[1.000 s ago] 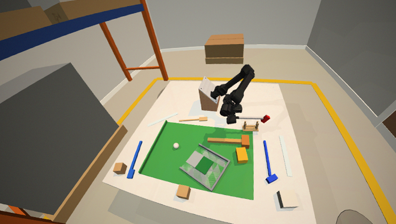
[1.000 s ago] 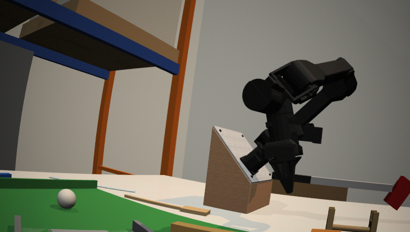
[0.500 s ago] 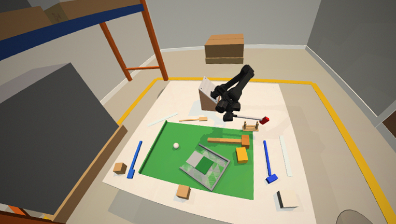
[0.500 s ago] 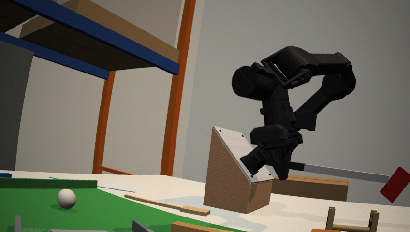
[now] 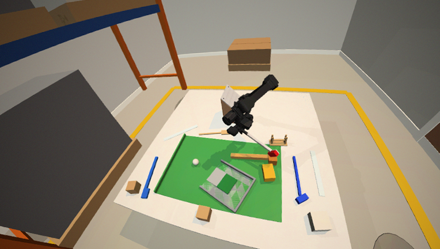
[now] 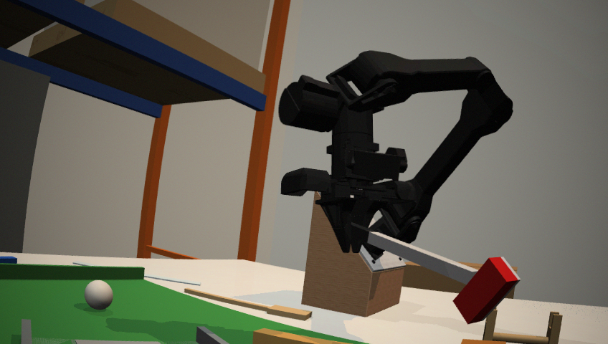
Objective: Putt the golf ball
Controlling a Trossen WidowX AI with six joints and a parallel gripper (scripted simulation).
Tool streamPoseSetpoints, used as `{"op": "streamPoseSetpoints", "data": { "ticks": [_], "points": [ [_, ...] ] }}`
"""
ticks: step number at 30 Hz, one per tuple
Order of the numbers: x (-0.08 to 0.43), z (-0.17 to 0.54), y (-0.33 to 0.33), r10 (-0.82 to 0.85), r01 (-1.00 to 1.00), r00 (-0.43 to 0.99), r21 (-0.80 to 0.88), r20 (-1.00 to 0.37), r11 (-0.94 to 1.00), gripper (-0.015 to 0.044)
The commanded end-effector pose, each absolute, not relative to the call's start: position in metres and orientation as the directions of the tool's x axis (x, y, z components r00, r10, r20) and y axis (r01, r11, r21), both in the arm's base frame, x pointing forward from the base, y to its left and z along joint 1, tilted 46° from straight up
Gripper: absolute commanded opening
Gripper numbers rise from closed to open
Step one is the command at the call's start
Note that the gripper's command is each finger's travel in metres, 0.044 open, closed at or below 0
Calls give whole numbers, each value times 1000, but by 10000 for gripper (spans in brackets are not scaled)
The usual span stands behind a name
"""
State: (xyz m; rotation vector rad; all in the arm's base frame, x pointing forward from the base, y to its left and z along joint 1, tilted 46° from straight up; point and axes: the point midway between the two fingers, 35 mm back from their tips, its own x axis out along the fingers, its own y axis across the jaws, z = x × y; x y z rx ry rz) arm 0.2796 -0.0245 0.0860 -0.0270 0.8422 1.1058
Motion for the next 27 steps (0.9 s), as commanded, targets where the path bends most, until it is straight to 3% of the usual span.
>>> {"op": "streamPoseSetpoints", "data": {
  "ticks": [1, 15, 27],
  "points": [
    [284, 72, -46, 755, -712, 193, 441, -627, 547, 0],
    [274, 12, -118, 710, -288, 190, 653, -678, 700, 0],
    [251, -32, -160, 686, 70, 170, 703, -707, 708, 0]
  ]
}}
